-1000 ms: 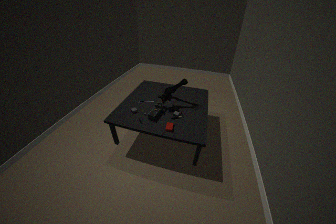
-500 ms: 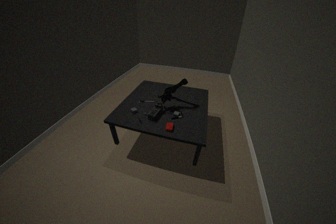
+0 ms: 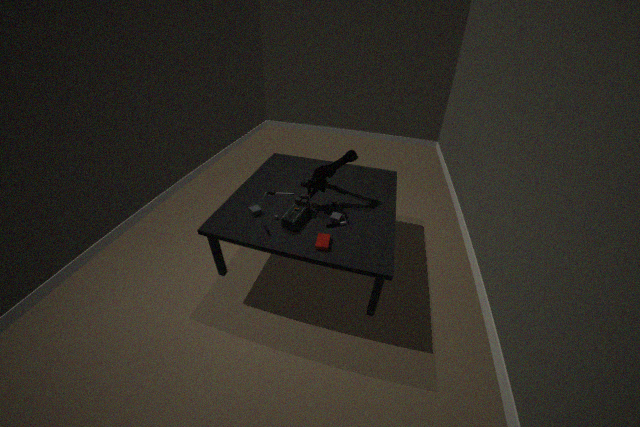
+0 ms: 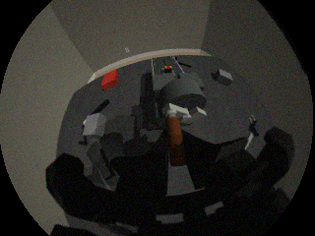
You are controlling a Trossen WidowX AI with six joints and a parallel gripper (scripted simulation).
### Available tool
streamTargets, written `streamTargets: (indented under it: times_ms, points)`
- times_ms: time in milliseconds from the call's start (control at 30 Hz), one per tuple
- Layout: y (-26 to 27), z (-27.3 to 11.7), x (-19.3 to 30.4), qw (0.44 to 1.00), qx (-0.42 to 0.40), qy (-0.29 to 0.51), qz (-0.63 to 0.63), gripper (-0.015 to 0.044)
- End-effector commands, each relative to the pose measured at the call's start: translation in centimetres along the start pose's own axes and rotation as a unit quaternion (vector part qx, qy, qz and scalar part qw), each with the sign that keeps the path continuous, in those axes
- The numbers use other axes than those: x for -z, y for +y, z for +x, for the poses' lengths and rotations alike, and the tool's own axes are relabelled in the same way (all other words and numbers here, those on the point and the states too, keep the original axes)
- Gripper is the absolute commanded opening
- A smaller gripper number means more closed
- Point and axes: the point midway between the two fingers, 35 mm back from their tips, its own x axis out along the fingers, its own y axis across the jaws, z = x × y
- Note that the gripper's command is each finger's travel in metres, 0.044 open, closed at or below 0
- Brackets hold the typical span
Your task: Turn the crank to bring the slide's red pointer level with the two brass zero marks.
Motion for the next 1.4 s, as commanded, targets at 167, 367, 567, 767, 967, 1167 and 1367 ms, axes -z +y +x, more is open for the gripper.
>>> streamTargets:
  times_ms: [167,367,567,767,967,1167,1367]
  points:
    - [-0.10,-0.10,-0.09,1.000,0.000,-0.001,0.000,0.0000]
    - [-0.11,-0.10,-0.09,1.000,0.000,-0.001,0.000,0.0000]
    - [-0.11,-0.10,-0.09,1.000,0.000,-0.001,0.000,0.0000]
    - [-0.11,-0.10,-0.09,1.000,0.000,-0.001,0.000,0.0000]
    - [-0.04,-0.02,-0.02,1.000,0.000,0.000,0.000,0.0000]
    - [-0.04,-0.02,-0.02,1.000,0.000,0.000,0.000,0.0053]
    - [-0.04,-0.02,-0.02,1.000,0.000,0.000,0.000,0.0210]
